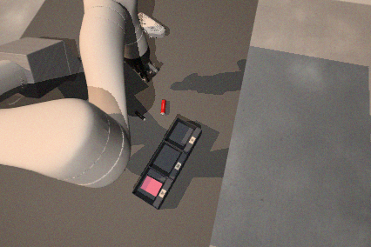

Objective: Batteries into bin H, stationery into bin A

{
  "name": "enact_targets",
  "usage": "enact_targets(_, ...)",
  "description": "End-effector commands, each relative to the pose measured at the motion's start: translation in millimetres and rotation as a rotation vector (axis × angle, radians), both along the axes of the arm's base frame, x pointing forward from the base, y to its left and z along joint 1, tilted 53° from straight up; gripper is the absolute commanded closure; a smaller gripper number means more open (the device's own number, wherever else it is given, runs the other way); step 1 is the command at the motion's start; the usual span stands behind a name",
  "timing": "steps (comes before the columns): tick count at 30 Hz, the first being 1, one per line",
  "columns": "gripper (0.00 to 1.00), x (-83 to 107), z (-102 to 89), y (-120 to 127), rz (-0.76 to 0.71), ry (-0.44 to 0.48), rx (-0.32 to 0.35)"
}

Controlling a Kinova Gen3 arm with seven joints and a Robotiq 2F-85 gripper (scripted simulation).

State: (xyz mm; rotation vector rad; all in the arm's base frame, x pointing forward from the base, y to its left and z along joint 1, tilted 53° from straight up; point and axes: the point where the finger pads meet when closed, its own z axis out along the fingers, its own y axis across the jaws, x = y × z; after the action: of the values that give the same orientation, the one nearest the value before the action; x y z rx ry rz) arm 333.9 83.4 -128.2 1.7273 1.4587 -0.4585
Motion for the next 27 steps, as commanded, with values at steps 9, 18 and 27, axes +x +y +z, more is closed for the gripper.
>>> enact_targets(9,0.90,26.5,51.7,-31.7,-0.004,-0.008,0.003)
enact_targets(18,0.90,42.3,84.3,-53.0,-0.004,-0.008,0.003)
enact_targets(27,0.90,62.6,126.2,-80.4,-0.004,-0.008,0.003)
